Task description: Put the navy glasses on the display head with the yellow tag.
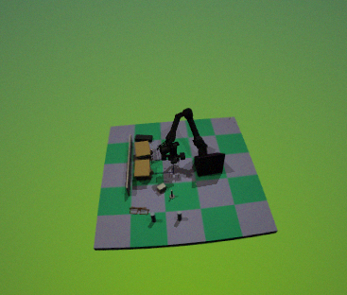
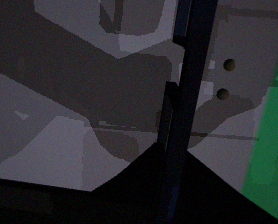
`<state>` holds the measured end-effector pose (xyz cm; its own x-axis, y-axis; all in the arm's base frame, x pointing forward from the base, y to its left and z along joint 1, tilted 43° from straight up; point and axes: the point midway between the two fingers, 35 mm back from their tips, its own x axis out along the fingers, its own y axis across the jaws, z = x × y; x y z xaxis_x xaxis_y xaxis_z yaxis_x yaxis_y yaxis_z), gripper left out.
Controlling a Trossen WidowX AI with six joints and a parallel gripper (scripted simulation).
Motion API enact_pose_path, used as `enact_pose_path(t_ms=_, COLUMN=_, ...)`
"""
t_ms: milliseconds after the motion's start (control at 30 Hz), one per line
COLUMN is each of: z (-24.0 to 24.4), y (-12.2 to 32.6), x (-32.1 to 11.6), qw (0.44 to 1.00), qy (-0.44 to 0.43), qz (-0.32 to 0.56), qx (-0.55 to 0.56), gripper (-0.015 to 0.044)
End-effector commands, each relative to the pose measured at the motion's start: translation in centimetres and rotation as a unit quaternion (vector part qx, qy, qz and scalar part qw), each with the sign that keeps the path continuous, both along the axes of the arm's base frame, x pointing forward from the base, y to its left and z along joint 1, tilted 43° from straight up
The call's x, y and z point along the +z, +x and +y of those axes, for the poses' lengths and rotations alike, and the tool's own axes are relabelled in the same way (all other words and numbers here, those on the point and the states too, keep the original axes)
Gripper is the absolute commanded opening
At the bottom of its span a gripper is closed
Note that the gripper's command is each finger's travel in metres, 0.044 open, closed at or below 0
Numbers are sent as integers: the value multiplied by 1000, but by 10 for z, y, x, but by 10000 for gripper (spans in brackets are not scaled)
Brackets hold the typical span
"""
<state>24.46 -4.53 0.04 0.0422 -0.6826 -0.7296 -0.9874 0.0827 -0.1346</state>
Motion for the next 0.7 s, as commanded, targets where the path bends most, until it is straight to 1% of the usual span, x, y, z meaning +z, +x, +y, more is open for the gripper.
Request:
enact_pose_path(t_ms=0, z=-3, y=-1, x=-4, qw=1000, qy=1, qz=4, qx=1, gripper=0)
enact_pose_path(t_ms=667, z=-16, y=-1, x=-19, qw=1000, qy=-3, qz=3, qx=2, gripper=0)
